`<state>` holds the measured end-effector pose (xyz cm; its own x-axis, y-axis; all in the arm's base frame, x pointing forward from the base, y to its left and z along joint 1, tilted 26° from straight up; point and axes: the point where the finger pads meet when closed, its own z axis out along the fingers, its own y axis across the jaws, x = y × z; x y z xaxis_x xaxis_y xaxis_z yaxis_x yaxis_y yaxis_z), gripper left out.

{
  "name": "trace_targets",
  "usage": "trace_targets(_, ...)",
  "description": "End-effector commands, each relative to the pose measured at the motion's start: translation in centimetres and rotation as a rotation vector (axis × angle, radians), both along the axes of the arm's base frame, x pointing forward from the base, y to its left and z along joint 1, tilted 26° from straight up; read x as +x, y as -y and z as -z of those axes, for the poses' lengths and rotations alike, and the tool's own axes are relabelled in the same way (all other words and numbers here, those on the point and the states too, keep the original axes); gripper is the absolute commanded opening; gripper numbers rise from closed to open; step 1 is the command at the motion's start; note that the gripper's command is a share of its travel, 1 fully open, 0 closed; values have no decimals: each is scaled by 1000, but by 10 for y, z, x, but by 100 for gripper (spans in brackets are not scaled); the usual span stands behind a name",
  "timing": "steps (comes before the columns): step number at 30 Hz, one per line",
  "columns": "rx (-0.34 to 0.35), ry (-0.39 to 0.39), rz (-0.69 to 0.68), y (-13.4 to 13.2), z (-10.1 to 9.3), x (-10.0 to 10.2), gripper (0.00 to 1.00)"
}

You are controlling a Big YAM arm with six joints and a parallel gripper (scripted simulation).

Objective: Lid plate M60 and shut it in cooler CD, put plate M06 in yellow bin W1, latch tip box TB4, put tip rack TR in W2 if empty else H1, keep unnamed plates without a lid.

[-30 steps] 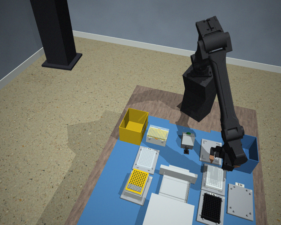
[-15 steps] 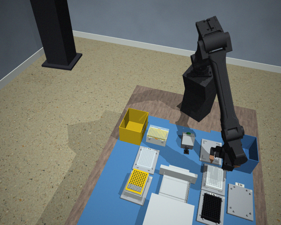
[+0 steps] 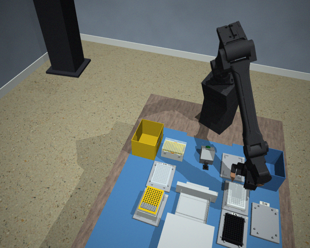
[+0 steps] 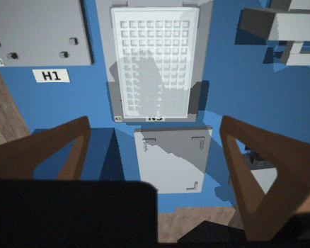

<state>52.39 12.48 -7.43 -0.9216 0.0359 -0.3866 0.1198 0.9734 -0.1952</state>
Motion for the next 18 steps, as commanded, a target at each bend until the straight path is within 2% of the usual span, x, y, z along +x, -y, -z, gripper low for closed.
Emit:
trace_targets(1,9,30,-2,1,-2,20,100)
trace_targets(18,8,28,-2,6,17,27,100)
